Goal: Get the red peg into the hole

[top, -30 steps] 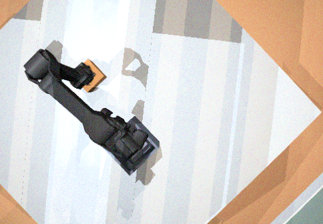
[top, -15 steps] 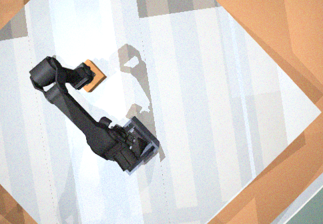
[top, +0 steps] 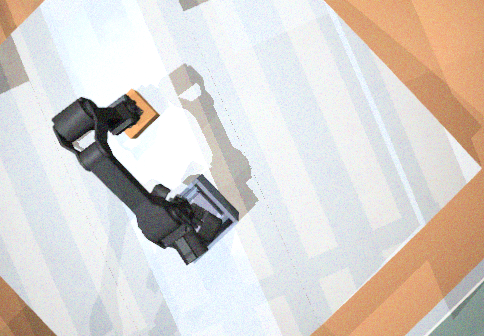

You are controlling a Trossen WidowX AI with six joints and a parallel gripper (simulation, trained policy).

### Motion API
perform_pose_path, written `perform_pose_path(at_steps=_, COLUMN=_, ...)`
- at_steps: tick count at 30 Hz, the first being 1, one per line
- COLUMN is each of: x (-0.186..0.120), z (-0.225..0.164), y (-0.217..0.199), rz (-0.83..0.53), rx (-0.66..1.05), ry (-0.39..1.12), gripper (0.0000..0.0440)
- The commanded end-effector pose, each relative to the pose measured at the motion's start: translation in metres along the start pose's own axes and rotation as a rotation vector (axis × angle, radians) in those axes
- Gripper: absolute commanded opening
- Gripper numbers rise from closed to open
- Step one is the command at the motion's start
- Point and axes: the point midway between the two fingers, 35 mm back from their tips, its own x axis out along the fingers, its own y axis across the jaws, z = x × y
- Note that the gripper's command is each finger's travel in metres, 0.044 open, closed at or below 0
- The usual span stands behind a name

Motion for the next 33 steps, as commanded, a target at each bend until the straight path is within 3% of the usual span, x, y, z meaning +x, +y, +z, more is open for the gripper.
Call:
perform_pose_path(at_steps=1, x=0.010, z=0.002, y=0.003, rz=0.003, rx=-0.014, ry=0.010, gripper=0.0000)
perform_pose_path(at_steps=20, x=0.052, z=0.009, y=0.013, rz=-0.015, rx=-0.106, ry=0.026, gripper=0.0001)
perform_pose_path(at_steps=23, x=0.056, z=0.009, y=0.011, rz=-0.035, rx=-0.117, ry=0.028, gripper=0.0030)
perform_pose_path(at_steps=28, x=0.060, z=0.008, y=0.010, rz=-0.061, rx=-0.134, ry=0.044, gripper=0.0125)
perform_pose_path(at_steps=33, x=0.059, z=0.009, y=0.008, rz=-0.072, rx=-0.130, ry=0.075, gripper=0.0122)
